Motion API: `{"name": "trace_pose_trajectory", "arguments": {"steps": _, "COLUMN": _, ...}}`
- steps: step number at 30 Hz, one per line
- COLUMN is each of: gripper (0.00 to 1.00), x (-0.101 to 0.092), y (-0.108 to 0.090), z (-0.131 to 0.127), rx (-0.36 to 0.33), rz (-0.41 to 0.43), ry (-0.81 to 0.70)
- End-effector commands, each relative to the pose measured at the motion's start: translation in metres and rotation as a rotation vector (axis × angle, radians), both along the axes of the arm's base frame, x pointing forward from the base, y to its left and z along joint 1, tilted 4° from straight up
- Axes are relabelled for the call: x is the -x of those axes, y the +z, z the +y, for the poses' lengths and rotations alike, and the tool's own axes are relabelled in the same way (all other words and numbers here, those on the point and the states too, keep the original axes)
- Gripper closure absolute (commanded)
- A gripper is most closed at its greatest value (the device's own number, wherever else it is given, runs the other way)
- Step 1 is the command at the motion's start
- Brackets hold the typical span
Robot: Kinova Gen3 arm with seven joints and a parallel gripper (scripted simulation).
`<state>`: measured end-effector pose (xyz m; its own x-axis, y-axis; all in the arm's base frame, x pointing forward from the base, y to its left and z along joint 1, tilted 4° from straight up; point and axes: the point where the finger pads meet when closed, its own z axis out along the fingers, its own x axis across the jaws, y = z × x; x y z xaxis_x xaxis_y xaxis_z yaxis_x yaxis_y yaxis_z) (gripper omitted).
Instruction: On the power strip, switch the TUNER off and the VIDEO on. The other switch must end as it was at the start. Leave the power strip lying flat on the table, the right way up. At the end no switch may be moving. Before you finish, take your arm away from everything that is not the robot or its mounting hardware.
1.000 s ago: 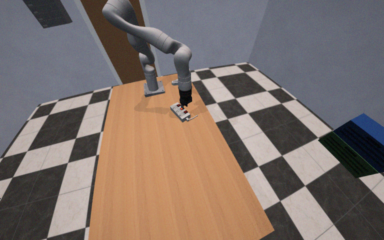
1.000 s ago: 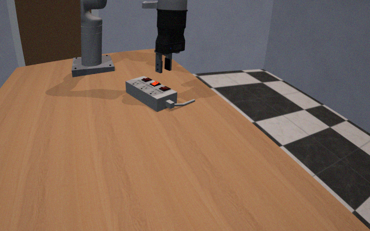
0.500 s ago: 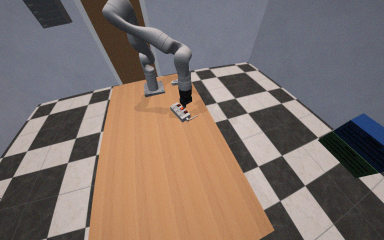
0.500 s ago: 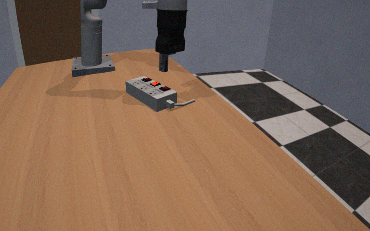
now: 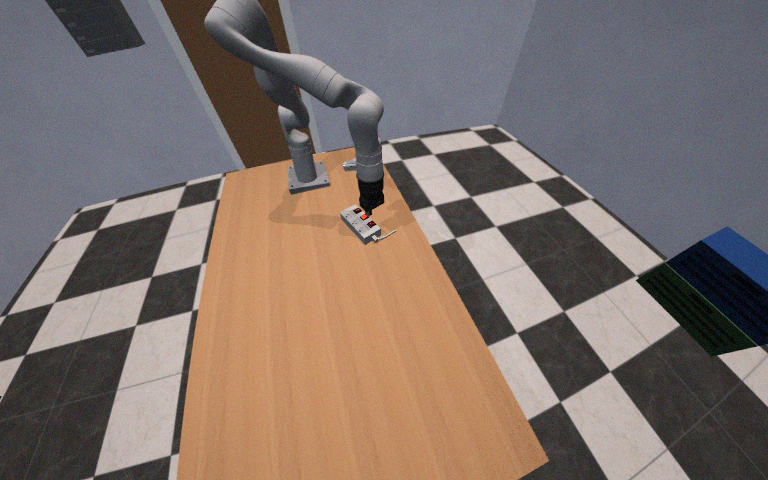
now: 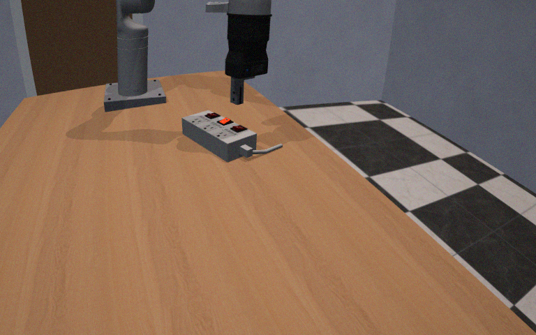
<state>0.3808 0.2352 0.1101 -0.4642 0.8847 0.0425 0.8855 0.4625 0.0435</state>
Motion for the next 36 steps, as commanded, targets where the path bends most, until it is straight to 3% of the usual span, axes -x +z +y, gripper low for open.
{"name": "trace_pose_trajectory", "arguments": {"steps": 1, "gripper": 1.0, "x": -0.002, "y": 0.0, "z": 0.004, "rx": -0.008, "rz": -0.004, "ry": -0.009}}
{"name": "trace_pose_trajectory", "arguments": {"steps": 14, "gripper": 1.0, "x": -0.001, "y": -0.004, "z": 0.003, "rx": -0.007, "rz": -0.001, "ry": -0.008}}
{"name": "trace_pose_trajectory", "arguments": {"steps": 36, "gripper": 1.0, "x": 0.001, "y": -0.028, "z": 0.004, "rx": -0.005, "rz": 0.002, "ry": -0.006}}
